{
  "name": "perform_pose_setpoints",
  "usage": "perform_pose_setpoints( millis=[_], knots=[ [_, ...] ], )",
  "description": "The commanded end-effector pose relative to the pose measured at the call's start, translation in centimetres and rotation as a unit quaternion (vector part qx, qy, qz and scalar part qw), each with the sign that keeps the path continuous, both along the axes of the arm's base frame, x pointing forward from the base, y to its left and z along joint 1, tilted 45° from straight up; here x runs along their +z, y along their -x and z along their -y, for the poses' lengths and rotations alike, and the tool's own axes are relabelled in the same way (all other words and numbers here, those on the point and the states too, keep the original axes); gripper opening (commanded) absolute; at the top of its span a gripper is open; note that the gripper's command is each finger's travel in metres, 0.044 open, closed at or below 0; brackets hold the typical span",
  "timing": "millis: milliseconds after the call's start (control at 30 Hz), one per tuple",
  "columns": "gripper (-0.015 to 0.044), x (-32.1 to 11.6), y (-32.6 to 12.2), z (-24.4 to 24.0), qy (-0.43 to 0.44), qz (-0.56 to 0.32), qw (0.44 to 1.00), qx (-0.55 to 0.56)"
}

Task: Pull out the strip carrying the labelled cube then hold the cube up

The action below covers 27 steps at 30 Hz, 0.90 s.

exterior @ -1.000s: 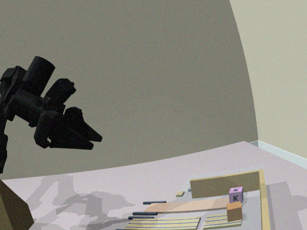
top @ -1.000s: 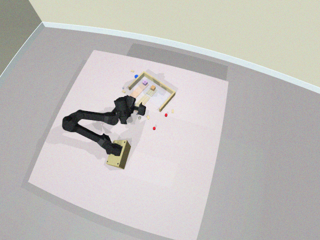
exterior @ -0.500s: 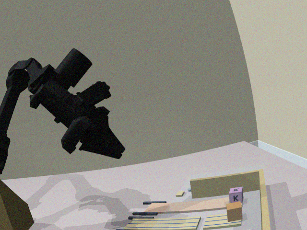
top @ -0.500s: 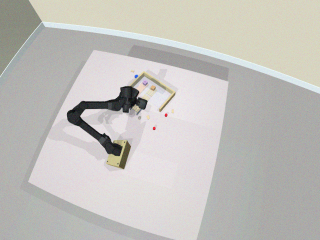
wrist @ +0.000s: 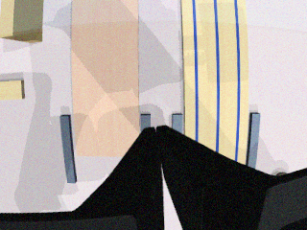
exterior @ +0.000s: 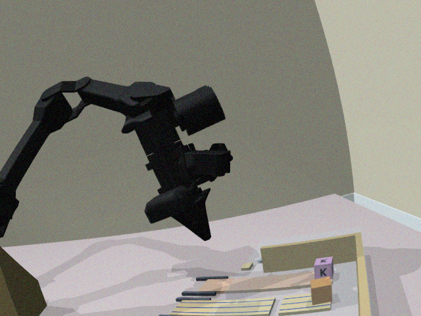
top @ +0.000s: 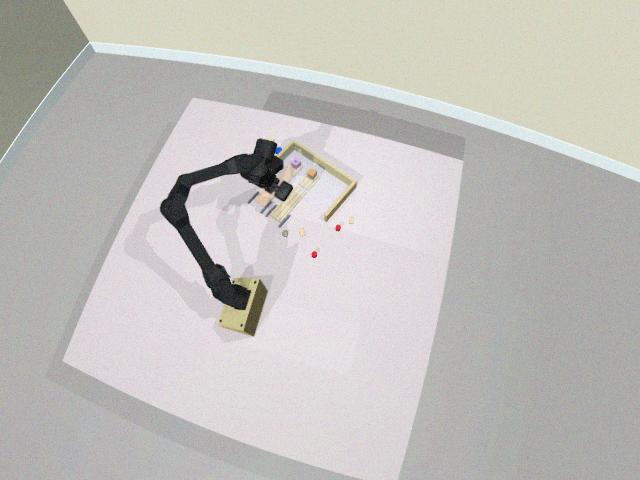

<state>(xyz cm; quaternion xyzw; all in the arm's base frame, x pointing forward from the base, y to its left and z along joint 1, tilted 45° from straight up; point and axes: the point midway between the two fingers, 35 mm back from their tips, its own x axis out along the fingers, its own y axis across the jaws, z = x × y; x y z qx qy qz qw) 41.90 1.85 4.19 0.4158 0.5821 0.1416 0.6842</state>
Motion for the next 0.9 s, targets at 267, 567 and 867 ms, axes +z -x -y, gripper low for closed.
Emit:
perform_pose_setpoints(
  millis=[267,567,867],
  knots=[
    [0.0000,0.7,-0.9,-5.2,-0.010,-0.126,0.991,0.051],
    [0.0000,0.0,-1.0,-5.8,-0.010,-0.126,0.991,0.051],
    [0.0000,-0.9,-1.1,-6.9,-0.010,-0.126,0.991,0.051]
  ],
)
